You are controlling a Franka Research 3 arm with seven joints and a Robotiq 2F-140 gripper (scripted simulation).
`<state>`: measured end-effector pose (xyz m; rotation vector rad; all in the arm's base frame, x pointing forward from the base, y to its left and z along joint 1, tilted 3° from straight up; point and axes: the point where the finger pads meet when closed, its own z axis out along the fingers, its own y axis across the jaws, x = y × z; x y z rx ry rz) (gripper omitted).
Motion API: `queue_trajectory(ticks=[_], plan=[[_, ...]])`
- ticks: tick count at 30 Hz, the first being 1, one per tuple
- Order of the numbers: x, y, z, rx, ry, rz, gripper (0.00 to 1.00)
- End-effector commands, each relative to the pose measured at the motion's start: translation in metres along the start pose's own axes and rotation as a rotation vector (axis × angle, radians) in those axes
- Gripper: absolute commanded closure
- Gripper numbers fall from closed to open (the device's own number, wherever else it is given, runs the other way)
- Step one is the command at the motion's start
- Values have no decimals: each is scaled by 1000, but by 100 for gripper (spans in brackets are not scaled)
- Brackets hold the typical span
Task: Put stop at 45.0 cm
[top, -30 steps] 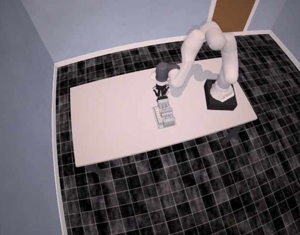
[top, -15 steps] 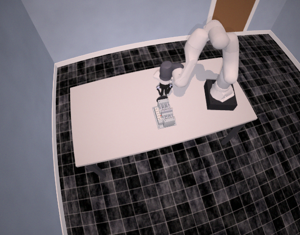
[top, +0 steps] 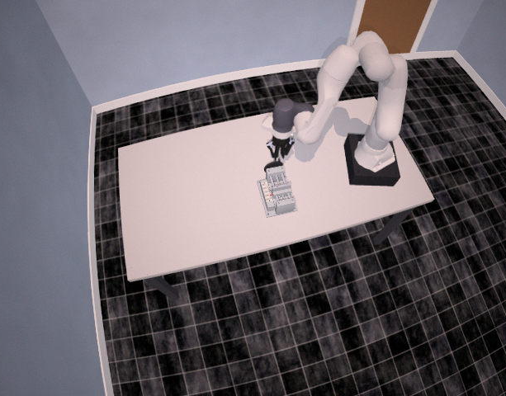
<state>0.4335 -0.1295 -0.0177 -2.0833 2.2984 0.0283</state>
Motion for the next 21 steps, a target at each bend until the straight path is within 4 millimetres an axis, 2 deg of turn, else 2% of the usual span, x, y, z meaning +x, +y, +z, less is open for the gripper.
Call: queue_trajectory(ticks=[1, 9, 21], plan=[[0, 1, -8, -2, -2, -11, 96], [0, -8, -30, -2, -2, -11, 96], [0, -26, -40, -2, -2, -11, 96]])
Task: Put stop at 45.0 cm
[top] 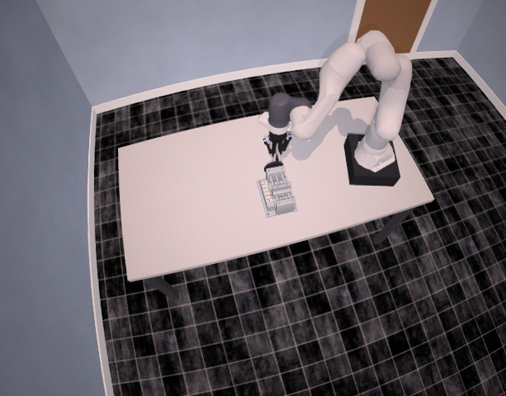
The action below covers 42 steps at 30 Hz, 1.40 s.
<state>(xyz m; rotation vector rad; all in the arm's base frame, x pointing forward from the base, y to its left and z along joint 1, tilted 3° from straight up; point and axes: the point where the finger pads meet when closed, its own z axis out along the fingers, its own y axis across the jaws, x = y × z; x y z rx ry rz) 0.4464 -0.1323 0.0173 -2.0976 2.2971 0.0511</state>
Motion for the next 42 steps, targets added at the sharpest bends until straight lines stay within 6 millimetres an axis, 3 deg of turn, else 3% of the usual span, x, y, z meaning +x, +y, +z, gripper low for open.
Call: queue_trajectory(ticks=[1, 22, 42], plan=[[0, -14, -6, 15, 1, -4, 96], [-1, -41, 0, 15, 1, -4, 96], [-1, -52, 13, 15, 1, -4, 96]])
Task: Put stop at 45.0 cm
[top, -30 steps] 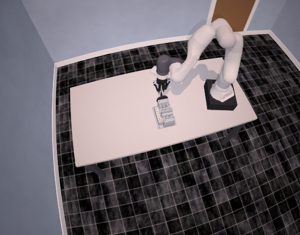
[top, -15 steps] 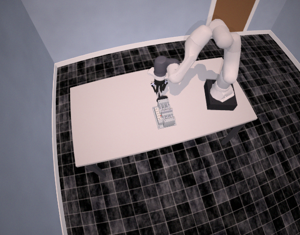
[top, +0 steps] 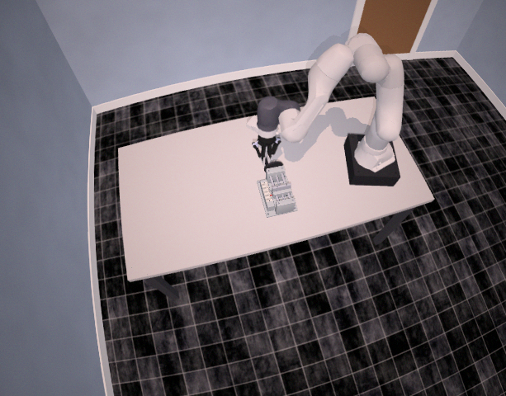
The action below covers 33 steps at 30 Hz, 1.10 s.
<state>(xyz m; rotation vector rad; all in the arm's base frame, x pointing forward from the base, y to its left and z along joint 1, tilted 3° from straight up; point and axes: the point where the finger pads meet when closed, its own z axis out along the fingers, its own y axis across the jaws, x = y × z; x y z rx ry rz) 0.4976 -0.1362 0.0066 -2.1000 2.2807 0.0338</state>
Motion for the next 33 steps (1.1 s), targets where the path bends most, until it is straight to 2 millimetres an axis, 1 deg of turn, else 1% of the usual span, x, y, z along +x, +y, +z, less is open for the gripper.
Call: queue_trajectory(ticks=[1, 14, 33], plan=[[0, -1, 4, 0, 1, 5, 96], [0, -4, 15, 0, 1, 5, 96], [0, -3, 24, 0, 1, 5, 96]])
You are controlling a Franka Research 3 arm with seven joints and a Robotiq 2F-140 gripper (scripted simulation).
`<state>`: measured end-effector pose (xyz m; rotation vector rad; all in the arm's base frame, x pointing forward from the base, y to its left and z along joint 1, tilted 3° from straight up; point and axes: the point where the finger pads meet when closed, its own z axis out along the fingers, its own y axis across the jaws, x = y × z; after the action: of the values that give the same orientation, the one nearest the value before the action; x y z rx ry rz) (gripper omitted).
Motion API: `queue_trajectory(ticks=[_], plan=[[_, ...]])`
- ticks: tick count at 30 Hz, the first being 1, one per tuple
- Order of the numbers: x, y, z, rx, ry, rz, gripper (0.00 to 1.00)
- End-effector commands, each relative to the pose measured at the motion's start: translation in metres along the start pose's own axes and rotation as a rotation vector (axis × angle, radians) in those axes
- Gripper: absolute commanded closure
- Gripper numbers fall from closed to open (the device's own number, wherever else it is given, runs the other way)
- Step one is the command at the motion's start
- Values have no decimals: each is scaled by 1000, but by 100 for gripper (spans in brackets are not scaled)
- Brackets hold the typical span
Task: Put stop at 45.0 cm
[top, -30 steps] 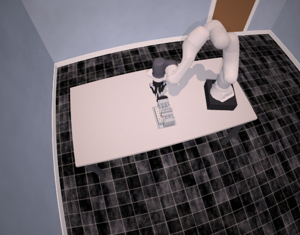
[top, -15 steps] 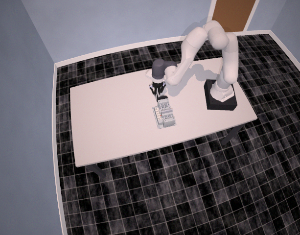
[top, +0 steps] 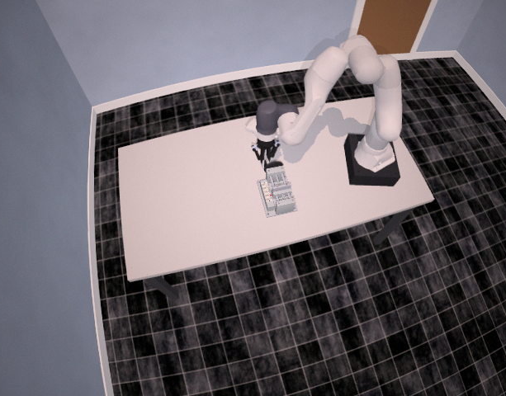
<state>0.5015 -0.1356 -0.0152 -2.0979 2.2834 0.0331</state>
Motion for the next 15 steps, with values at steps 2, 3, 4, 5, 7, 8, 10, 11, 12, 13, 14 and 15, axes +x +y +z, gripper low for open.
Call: queue_trajectory(ticks=[2, 3, 4, 5, 7, 8, 10, 11, 12, 13, 14, 15], plan=[[0, 0, 3, 0, 1, 2, 96], [0, 1, 4, 0, 1, 2, 96], [0, 1, 4, 0, 1, 2, 96], [0, 1, 5, 0, 1, 2, 96], [0, 1, 5, 0, 1, 2, 96], [0, 1, 6, 0, 1, 2, 96], [0, 1, 6, 0, 1, 2, 96], [0, 2, 7, 0, 1, 2, 96], [0, 2, 7, 0, 1, 2, 96], [0, 2, 7, 0, 1, 2, 96], [0, 2, 7, 0, 1, 2, 96], [0, 2, 8, 0, 1, 2, 96]])
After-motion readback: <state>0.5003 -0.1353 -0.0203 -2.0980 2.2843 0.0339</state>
